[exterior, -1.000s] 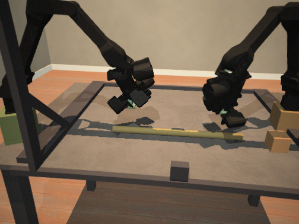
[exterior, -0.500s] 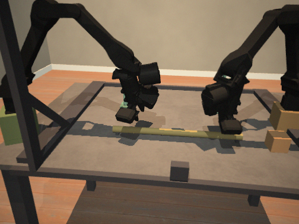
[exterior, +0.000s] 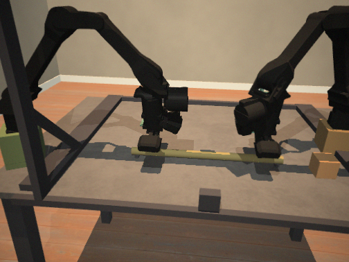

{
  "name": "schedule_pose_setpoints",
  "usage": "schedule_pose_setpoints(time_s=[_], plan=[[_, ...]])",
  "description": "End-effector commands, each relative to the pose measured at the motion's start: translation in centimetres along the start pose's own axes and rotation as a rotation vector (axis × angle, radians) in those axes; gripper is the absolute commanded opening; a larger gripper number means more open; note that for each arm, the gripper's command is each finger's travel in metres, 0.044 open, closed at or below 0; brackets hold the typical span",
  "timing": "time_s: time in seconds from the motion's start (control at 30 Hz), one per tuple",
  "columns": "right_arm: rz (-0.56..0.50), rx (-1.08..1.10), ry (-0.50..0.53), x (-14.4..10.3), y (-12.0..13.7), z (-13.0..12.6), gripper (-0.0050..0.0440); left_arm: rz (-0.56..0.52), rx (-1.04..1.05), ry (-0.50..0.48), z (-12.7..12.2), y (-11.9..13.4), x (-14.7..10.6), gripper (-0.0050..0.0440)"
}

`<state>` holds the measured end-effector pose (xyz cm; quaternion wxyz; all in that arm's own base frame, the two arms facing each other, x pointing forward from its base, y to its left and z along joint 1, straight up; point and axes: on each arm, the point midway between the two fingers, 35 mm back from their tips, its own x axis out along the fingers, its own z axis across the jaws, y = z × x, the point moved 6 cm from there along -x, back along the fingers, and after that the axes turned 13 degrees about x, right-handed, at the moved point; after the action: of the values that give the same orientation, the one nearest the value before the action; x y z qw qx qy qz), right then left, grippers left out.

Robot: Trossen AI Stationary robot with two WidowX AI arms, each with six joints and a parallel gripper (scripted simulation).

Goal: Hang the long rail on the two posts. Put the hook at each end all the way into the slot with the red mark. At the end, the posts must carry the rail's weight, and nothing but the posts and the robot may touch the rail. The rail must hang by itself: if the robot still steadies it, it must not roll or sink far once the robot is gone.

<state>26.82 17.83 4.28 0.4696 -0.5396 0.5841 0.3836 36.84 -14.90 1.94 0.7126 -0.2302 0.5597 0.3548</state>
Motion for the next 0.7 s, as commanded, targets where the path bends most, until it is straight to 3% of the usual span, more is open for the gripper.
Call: schedule_pose_setpoints(time_s=[0.0,0.67], plan=[[-0.019,0.007,-0.021,-0.8,-0.3,0.1,0.0225,-0.039,-0.036,0.002,0.6,-0.8,-1.4,0.0225],[-0.005,0.001,-0.004,2.7,-0.2,0.1,0.0225,-0.01,-0.022,0.009,0.2,-0.2,2.0,0.0225]])
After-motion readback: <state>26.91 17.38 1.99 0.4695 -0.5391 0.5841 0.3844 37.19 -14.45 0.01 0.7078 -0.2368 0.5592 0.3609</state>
